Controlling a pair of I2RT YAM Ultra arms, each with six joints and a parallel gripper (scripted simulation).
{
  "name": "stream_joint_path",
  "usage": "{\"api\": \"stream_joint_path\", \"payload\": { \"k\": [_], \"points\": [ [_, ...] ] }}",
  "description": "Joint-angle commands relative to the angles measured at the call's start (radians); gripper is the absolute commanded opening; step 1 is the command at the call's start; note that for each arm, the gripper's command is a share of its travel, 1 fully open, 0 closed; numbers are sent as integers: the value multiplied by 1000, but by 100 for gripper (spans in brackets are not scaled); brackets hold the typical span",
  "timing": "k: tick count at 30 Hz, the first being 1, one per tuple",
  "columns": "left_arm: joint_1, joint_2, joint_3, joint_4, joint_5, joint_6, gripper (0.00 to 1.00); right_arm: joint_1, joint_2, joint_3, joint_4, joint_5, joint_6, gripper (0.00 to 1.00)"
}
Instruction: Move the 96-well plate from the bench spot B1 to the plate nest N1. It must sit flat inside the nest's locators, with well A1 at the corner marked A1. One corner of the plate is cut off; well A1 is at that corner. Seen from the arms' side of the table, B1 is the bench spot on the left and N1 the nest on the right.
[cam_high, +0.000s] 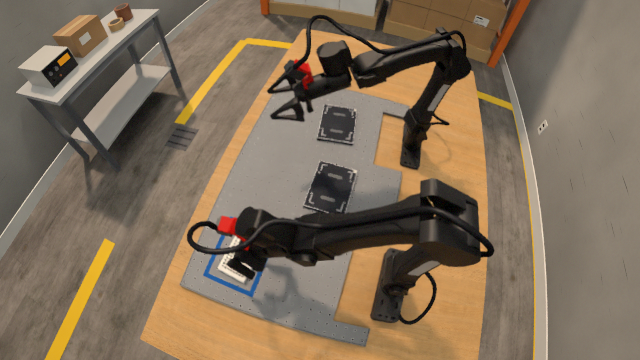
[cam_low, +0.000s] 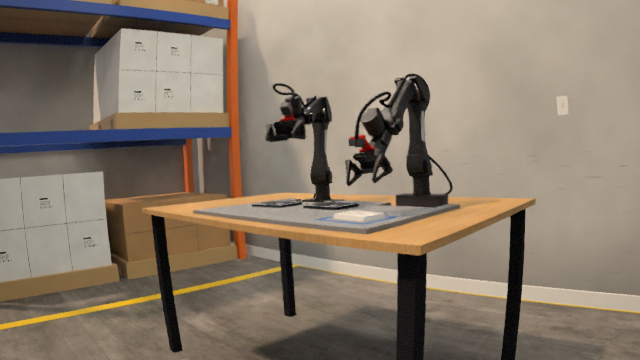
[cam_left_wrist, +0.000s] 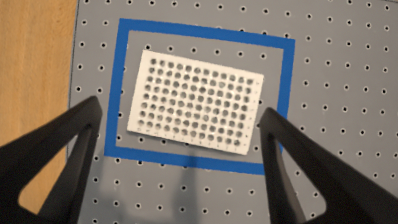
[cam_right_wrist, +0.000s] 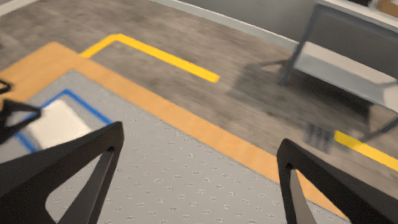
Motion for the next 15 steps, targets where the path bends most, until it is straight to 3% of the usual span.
{"api": "stream_joint_path", "payload": {
  "k": [1,7,15],
  "points": [
    [12,5,35,26,-12,-4,100,99,-53,-27,-53,29,40,100],
    [13,8,36,27,-12,-4,100,347,-133,-60,-85,35,74,100],
    [13,6,36,26,-12,-4,100,467,-173,-76,-97,53,90,100]
  ]
}}
